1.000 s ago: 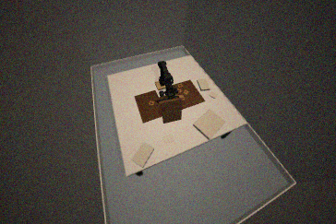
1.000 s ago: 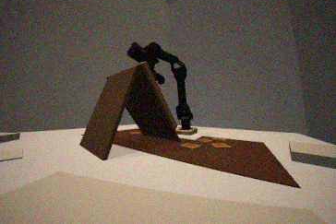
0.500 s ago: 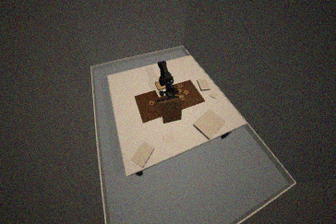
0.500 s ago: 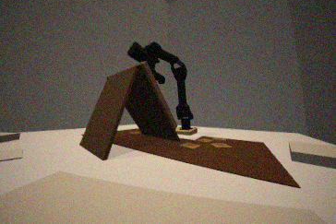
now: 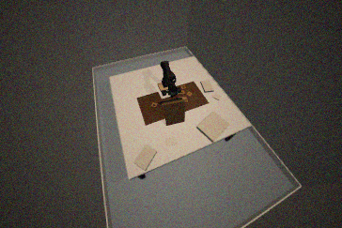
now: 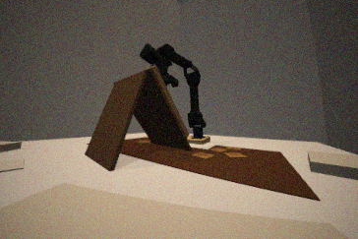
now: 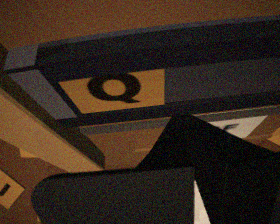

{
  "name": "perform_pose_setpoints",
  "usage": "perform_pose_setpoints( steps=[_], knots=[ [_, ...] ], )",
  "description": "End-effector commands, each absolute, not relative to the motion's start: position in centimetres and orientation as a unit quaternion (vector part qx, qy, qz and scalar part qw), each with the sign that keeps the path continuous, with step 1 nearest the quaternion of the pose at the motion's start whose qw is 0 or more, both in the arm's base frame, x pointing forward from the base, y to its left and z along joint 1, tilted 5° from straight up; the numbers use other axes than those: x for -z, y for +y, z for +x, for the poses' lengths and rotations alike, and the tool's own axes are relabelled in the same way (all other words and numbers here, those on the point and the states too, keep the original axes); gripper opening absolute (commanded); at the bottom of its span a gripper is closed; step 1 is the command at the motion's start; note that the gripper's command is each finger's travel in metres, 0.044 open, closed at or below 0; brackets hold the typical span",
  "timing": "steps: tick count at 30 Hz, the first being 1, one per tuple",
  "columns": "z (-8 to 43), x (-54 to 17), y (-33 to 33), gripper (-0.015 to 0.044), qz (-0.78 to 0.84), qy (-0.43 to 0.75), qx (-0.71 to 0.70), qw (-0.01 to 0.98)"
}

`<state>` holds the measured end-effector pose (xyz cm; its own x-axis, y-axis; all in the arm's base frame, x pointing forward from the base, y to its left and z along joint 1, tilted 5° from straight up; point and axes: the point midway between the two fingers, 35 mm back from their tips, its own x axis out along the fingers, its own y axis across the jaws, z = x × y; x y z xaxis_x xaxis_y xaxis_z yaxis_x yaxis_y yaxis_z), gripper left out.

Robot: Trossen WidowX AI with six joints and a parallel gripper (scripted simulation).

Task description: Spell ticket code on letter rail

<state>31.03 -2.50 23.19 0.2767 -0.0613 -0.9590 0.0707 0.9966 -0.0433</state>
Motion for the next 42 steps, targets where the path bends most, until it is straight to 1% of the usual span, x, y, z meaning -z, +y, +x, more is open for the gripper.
perform_pose_setpoints(
  steps=[1,5,8,14,17,22,30,42],
  knots=[
    [30.3,-23.4,-2.4,0.0,0.005,0.602,0.04,0.797],
    [30.3,-23.4,-2.4,0.0,0.005,0.602,0.04,0.797],
    [30.1,-24.5,-2.5,0.0079,-0.044,0.588,-0.005,0.808],
    [27.8,-28.8,-2.4,0.0236,-0.252,0.506,-0.169,0.807],
    [26.4,-30.8,-2.3,0.0315,-0.361,0.447,-0.234,0.784],
    [24.0,-33.7,-1.9,0.044,-0.525,0.343,-0.307,0.716],
    [21.7,-35.9,-1.4,0.044,-0.653,0.249,-0.341,0.628],
    [21.7,-35.9,-1.4,0.044,-0.657,0.247,-0.342,0.625]
  ],
)
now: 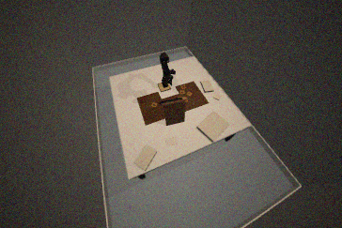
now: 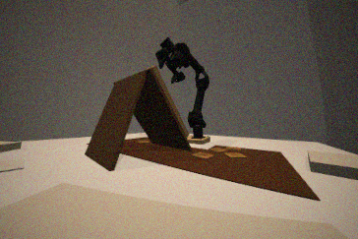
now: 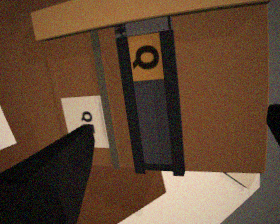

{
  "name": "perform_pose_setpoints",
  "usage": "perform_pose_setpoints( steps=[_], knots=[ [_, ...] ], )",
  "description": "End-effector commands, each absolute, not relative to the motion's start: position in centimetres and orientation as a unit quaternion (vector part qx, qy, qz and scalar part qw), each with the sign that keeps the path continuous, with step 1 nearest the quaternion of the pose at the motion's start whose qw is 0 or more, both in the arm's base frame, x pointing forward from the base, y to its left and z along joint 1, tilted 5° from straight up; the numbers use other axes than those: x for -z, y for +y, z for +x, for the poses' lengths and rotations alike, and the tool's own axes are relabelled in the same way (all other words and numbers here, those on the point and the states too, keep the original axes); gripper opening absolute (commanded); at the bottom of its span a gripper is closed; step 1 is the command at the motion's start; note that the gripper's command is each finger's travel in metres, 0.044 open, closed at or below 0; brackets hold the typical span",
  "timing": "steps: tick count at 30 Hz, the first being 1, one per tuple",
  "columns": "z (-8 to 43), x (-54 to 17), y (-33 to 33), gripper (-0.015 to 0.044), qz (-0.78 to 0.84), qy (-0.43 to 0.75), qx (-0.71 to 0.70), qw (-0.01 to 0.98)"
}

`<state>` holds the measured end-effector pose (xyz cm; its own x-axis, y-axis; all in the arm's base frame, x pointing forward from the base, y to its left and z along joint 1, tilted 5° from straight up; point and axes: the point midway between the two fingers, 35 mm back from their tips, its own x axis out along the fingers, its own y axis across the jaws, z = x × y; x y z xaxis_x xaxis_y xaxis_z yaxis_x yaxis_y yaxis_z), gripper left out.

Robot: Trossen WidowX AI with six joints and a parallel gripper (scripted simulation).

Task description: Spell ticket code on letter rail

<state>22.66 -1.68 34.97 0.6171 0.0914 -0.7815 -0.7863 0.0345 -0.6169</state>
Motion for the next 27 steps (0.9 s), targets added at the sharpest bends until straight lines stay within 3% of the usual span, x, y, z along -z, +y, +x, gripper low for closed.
perform_pose_setpoints(
  steps=[1,15,17,19,27],
  knots=[
    [21.7,-35.9,-1.4,0.044,-0.657,0.247,-0.342,0.625],
    [21.7,-35.9,-1.4,0.044,-0.657,0.247,-0.342,0.625],
    [22.0,-35.7,-1.7,0.0388,-0.639,0.261,-0.334,0.642],
    [22.9,-34.9,-2.7,0.034,-0.584,0.302,-0.309,0.687],
    [26.2,-30.1,-8.9,0.034,-0.241,0.465,-0.108,0.845]
  ],
)
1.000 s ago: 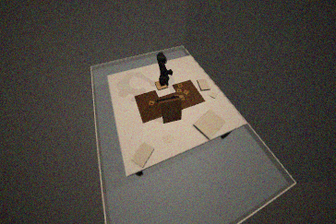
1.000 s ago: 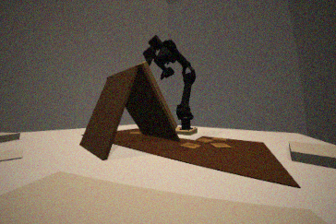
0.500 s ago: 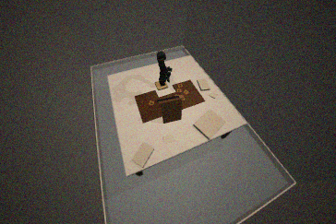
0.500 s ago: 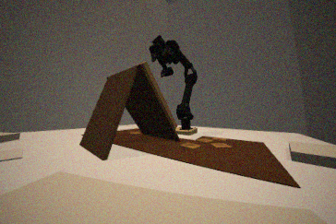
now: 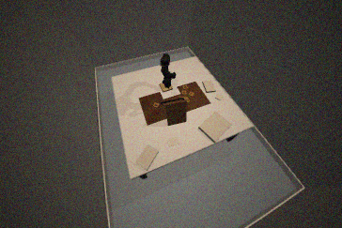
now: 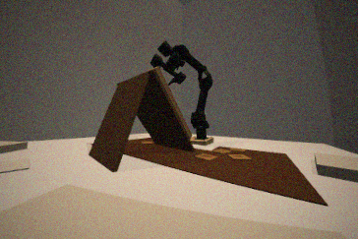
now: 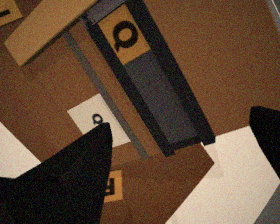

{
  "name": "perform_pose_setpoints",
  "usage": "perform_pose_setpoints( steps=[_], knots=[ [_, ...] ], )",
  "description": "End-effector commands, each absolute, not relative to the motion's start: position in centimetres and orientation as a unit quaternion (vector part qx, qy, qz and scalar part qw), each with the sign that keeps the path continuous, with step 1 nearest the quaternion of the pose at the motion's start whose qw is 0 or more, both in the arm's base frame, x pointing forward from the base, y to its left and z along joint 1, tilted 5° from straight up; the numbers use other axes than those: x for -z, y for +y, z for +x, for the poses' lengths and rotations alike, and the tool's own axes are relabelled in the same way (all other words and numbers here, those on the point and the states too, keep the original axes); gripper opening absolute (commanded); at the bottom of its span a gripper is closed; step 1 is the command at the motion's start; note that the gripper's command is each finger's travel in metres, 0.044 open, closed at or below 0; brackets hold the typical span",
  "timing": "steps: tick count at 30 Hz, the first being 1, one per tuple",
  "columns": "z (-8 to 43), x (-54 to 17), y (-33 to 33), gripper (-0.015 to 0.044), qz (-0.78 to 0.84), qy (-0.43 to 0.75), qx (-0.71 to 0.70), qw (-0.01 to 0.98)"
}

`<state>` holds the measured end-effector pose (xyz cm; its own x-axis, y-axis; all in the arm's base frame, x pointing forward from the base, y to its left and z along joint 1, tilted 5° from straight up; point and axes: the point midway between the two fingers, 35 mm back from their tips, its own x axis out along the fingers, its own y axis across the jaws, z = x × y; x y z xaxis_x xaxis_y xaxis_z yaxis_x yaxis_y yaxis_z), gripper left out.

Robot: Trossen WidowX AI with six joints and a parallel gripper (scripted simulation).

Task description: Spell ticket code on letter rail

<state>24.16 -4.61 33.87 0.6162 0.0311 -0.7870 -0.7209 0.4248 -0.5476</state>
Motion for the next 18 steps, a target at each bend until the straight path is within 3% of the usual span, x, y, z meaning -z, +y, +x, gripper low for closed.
perform_pose_setpoints(
  steps=[1,18],
  knots=[
    [26.5,-29.5,-9.7,0.034,-0.195,0.477,-0.078,0.854],
    [27.5,-23.6,-16.8,0.034,0.205,0.483,0.211,0.825]
  ],
)
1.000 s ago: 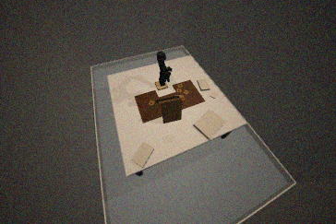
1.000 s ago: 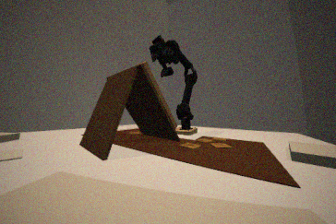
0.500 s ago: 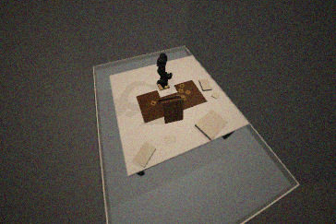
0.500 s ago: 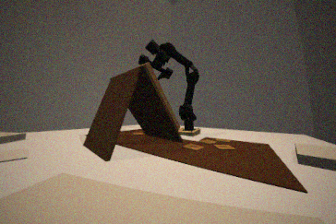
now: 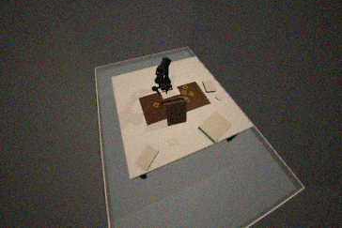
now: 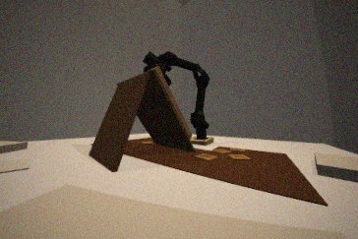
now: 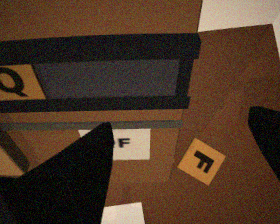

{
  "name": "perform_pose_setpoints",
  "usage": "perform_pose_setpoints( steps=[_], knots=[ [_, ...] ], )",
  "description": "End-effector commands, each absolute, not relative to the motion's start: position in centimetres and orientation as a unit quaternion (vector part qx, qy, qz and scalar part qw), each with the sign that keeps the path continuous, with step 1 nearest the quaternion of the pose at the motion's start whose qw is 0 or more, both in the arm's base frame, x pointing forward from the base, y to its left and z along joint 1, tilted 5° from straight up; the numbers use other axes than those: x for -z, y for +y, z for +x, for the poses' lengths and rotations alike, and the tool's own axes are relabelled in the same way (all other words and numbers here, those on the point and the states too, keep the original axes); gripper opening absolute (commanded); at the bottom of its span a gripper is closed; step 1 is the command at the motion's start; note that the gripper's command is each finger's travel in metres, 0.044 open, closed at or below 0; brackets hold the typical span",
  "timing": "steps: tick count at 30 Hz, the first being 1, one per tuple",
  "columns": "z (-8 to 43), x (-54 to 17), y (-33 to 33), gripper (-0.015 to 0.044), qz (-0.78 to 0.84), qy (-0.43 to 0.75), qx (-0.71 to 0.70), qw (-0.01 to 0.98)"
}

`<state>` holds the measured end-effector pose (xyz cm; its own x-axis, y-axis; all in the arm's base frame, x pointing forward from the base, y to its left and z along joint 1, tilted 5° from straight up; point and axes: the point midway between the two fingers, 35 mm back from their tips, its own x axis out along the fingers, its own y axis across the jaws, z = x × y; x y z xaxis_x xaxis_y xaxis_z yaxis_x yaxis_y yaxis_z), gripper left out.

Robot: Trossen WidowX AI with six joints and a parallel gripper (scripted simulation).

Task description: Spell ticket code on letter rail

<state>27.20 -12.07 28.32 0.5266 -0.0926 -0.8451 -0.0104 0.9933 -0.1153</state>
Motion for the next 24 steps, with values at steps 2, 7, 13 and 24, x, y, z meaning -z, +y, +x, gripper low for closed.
perform_pose_setpoints(
  steps=[2,7,13,24],
  knots=[
    [27.5,-22.8,-17.6,0.034,0.249,0.474,0.241,0.81],
    [27.5,-21.0,-19.5,0.034,0.353,0.442,0.315,0.762],
    [26.3,-18.6,-21.1,0.034,0.44,0.414,0.391,0.694],
    [24.3,-11.6,-20.7,0.034,0.62,0.323,0.567,0.436]
  ],
)
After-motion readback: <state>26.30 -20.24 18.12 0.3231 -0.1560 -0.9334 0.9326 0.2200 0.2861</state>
